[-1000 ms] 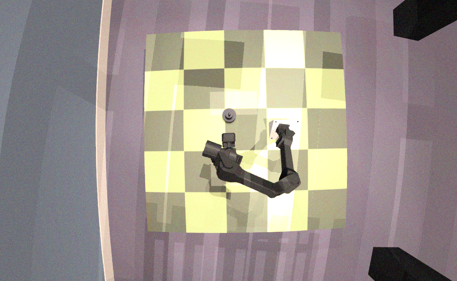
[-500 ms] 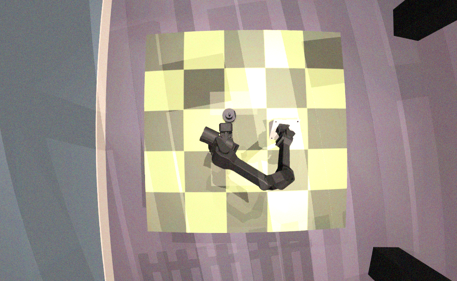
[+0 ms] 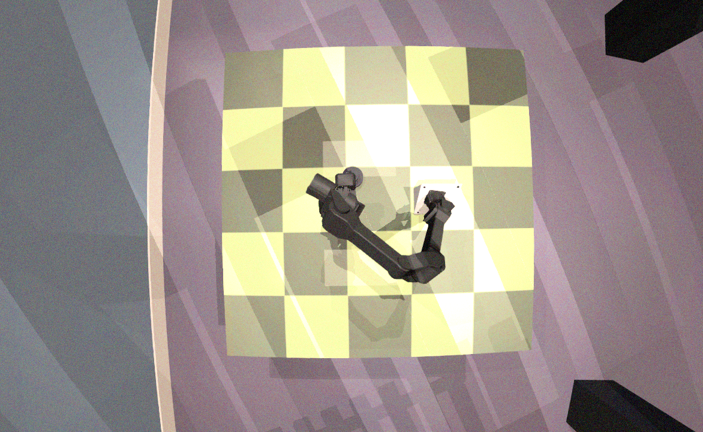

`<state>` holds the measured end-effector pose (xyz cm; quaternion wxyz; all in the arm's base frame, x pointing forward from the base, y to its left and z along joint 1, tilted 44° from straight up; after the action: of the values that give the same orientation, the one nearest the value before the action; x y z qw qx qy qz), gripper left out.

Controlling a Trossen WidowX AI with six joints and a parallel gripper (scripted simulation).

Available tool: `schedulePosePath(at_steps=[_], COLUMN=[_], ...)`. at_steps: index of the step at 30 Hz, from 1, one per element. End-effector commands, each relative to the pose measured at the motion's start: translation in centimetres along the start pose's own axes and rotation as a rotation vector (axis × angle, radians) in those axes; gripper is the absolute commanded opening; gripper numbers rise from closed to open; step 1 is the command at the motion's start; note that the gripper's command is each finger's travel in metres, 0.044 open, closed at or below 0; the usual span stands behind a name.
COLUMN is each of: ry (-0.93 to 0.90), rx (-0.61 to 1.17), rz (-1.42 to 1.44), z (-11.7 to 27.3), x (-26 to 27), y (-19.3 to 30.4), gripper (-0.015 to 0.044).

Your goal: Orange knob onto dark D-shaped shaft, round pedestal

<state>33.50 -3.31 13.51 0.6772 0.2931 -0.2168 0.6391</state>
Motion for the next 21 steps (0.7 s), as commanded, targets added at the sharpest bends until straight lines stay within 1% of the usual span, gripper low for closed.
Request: schedulePosePath(at_steps=[1,21], ry=[0.003,-0.006], rx=[-0.003,0.003], rz=[0.004,0.025], z=[-0.1,-1.4], x=[-1.3,-6.9], y=[-0.2,-0.8], gripper=[0.0000,0.0000])
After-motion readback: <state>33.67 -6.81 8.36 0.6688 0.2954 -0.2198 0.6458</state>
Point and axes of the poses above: the point midway between the two fingers, 35 mm back from their tips, its own z axis back along the fingers, its own x axis across the jaws, y = z × x, the point moved 6 cm from there along z, back along the fingers, and after that the axes turned 15 degrees about -z, right-handed, at the moved point
